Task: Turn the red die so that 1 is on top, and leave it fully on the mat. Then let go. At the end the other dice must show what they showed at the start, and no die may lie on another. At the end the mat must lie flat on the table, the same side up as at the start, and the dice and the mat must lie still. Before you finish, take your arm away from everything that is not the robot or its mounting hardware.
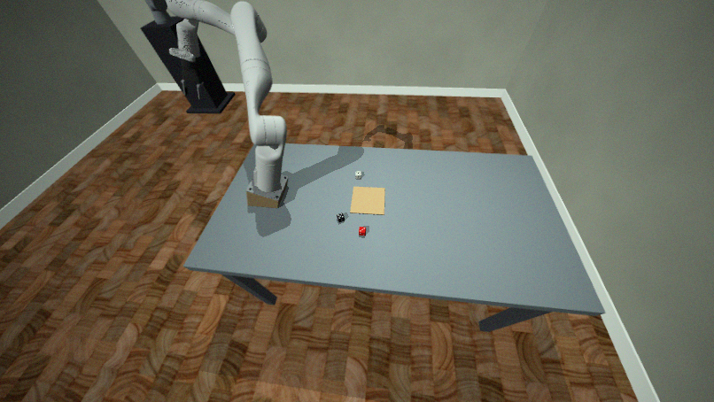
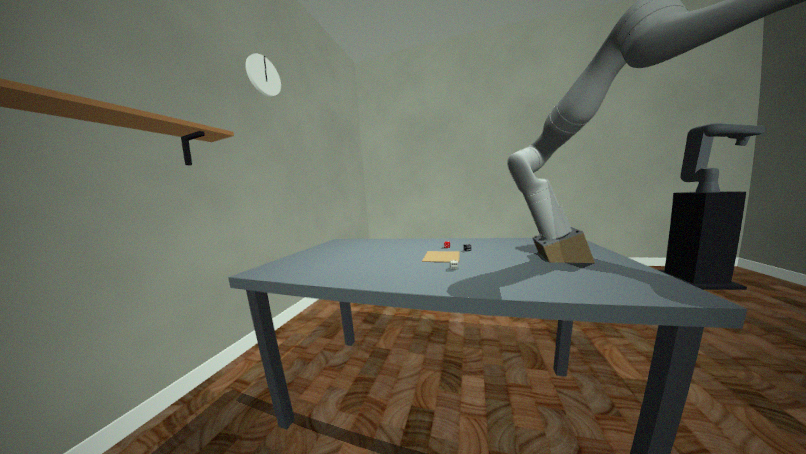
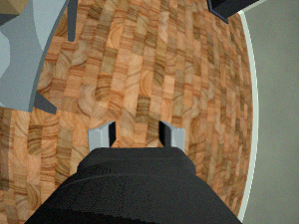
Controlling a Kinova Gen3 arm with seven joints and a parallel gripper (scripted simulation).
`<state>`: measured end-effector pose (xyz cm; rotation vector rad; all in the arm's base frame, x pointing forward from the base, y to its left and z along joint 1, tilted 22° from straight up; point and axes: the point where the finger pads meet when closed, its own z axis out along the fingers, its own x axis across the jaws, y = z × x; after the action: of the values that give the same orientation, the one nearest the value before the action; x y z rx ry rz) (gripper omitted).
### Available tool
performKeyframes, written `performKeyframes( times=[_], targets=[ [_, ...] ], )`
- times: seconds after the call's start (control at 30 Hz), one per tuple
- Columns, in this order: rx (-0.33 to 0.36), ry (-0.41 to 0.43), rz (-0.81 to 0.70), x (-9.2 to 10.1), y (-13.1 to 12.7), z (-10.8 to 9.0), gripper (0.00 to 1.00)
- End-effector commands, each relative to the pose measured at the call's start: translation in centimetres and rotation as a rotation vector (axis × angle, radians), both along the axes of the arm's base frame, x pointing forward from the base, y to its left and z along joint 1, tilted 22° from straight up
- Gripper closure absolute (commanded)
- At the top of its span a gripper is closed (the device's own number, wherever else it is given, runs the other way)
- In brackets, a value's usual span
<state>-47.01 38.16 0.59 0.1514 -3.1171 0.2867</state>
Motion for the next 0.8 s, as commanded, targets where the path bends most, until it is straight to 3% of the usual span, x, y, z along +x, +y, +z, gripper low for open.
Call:
performKeyframes(
  times=[0.0, 0.3, 0.37, 0.6, 0.63, 0.73, 0.77],
  targets=[
    [0.016, -0.003, 0.012, 1.5, 1.5, 0.3, 0.00],
    [0.038, -0.019, 0.046, 6.9, 5.1, 0.8, 0.00],
    [0.038, -0.019, 0.046, 6.9, 5.1, 0.8, 0.00],
    [0.055, -0.041, 0.073, 13.8, 8.7, 1.4, 0.00],
    [0.055, -0.041, 0.073, 13.8, 8.7, 1.4, 0.00],
    [0.060, -0.053, 0.082, 17.5, 10.2, 1.8, 0.00],
    [0.060, -0.053, 0.082, 17.5, 10.2, 1.8, 0.00]
  ],
)
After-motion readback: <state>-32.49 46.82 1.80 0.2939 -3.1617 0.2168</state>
